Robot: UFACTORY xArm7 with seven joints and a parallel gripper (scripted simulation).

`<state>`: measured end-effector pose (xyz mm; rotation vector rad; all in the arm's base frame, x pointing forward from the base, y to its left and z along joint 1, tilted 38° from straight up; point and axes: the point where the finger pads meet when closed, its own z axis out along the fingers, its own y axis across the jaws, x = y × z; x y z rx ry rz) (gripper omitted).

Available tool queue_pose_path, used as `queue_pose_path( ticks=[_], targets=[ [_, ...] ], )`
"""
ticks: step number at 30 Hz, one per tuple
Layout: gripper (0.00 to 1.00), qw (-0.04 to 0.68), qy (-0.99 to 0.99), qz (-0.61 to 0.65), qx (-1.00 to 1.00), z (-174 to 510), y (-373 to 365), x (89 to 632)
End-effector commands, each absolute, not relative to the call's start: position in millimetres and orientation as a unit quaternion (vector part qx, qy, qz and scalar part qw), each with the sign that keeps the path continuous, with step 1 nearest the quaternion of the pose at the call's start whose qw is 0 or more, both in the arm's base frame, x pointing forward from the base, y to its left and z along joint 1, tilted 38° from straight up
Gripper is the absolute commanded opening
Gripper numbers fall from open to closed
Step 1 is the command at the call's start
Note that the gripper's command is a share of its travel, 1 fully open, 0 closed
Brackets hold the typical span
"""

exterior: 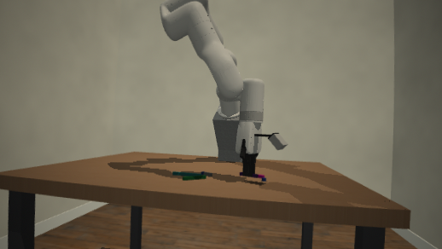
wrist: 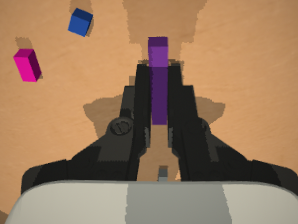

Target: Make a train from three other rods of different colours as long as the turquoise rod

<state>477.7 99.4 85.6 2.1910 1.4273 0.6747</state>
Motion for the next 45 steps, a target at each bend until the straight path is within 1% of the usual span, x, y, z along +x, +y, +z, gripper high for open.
queue_pose_path(
  ticks=[1,26,45],
  targets=[
    [0.04,0.218,0.516,0.244,0.791,96.7,100.8,470.1],
    [0.04,0.218,0.516,0.244,0.791,146.2,106.6,431.6],
    [0.04,0.218,0.516,0.244,0.791,152.3,107.3,426.8]
  ],
)
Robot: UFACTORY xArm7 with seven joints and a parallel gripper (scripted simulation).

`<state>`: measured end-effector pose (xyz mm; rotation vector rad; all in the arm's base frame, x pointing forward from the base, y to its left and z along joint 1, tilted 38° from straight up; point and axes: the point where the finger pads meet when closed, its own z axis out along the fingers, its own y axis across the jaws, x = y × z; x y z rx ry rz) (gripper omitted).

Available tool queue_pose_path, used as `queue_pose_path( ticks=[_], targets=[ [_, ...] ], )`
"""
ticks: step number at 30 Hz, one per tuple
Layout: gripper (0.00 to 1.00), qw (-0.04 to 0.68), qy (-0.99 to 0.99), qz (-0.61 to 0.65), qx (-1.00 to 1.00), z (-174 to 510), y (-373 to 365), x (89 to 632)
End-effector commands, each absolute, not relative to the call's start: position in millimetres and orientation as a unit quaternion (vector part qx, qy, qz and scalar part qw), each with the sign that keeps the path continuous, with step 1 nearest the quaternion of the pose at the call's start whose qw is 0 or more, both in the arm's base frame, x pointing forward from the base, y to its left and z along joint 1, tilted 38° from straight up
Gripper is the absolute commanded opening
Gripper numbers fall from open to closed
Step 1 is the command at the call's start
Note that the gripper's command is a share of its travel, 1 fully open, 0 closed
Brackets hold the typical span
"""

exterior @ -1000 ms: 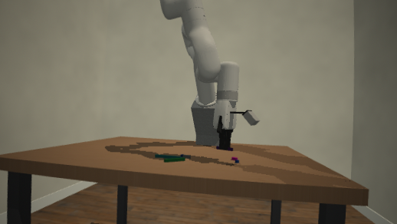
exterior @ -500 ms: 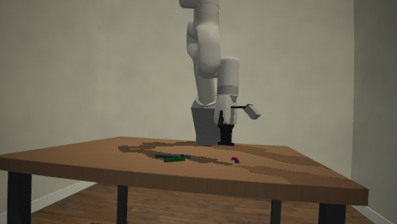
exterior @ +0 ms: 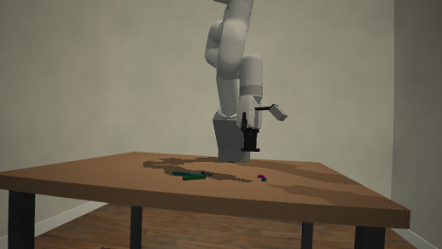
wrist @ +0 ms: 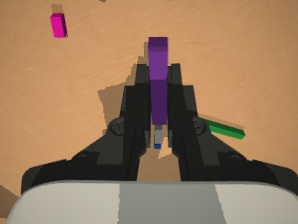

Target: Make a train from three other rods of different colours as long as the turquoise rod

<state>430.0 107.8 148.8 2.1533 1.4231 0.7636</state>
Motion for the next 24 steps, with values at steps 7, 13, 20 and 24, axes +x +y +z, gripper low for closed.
queue_pose_path(
  ticks=[7,13,20,24],
  targets=[
    [0.04,0.218,0.508,0.246,0.796,147.8,61.3,417.8],
    [0.04,0.213,0.497,0.249,0.804,137.6,13.6,396.7],
    [0.04,0.212,0.495,0.250,0.805,135.8,7.9,393.0],
    [0.04,0.212,0.495,0.250,0.805,135.8,7.9,393.0]
  ],
)
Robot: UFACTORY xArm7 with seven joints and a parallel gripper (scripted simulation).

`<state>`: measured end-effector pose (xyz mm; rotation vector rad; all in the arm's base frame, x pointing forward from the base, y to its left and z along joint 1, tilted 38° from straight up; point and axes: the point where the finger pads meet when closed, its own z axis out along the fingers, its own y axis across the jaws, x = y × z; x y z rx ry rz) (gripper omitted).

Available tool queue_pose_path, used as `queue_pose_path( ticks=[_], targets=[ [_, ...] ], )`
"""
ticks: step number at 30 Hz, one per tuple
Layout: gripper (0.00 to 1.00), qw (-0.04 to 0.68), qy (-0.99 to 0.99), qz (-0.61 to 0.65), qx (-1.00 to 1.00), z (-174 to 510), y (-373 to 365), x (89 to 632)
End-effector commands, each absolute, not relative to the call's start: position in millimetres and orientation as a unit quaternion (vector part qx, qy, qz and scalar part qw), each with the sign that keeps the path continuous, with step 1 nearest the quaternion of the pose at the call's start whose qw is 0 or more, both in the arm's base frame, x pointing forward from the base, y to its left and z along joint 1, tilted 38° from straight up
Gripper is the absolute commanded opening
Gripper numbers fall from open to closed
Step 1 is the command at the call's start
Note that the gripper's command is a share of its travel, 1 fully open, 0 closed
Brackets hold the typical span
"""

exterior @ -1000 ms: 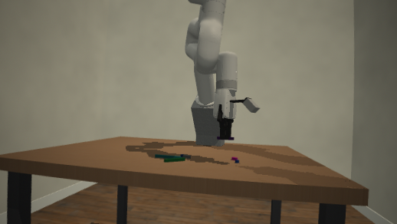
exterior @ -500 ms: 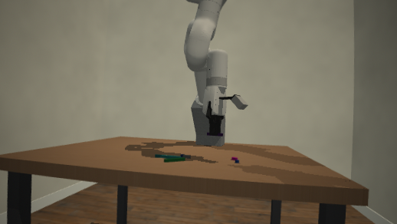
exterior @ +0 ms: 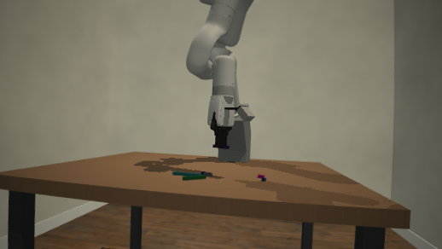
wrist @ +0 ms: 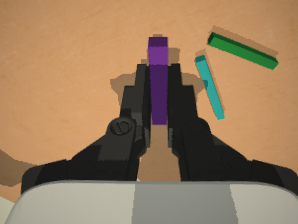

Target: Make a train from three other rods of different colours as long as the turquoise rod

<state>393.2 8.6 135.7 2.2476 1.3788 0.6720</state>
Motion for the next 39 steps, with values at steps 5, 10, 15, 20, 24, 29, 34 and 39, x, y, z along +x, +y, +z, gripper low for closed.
queue_pose_path(
  ticks=[5,10,15,20,24,29,34,39],
  targets=[
    [0.04,0.212,0.495,0.250,0.805,135.8,7.9,393.0],
    [0.04,0.212,0.495,0.250,0.805,135.1,7.8,393.6],
    [0.04,0.211,0.495,0.250,0.805,132.6,7.5,395.5],
    [0.04,0.211,0.495,0.250,0.805,130.2,7.1,397.5],
    [0.04,0.211,0.495,0.250,0.805,125.8,6.6,400.9],
    [0.04,0.211,0.495,0.250,0.805,118.9,5.7,406.3],
    [0.04,0.211,0.495,0.250,0.805,112.8,5.0,411.1],
    [0.04,0.211,0.495,0.250,0.805,106.7,4.2,415.9]
  ],
)
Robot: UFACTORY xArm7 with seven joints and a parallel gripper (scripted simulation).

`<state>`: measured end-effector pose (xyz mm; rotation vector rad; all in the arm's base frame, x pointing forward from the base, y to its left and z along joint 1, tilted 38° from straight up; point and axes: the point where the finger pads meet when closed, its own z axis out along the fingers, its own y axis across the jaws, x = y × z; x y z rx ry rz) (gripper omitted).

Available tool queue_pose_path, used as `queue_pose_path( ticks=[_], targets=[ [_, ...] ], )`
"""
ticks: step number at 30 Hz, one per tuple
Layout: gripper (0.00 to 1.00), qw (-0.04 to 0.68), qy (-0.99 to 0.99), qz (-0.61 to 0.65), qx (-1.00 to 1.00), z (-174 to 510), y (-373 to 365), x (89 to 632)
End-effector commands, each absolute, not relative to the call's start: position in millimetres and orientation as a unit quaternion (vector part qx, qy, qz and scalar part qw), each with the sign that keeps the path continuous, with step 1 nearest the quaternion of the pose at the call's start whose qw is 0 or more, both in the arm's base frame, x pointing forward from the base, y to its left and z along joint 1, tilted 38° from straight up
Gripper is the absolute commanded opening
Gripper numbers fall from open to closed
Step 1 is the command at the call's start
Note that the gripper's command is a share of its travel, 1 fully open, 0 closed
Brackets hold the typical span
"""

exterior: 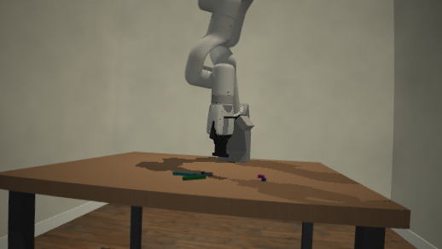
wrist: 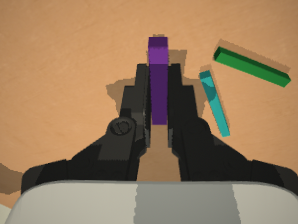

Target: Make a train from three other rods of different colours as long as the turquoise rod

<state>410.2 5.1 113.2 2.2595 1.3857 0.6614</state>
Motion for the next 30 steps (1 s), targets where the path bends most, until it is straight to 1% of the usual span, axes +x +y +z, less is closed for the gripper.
queue_pose_path(
  ticks=[1,30],
  targets=[
    [0.04,0.211,0.495,0.250,0.805,105.2,4.0,417.1],
    [0.04,0.212,0.495,0.250,0.805,73.3,0.0,442.4]
  ],
)
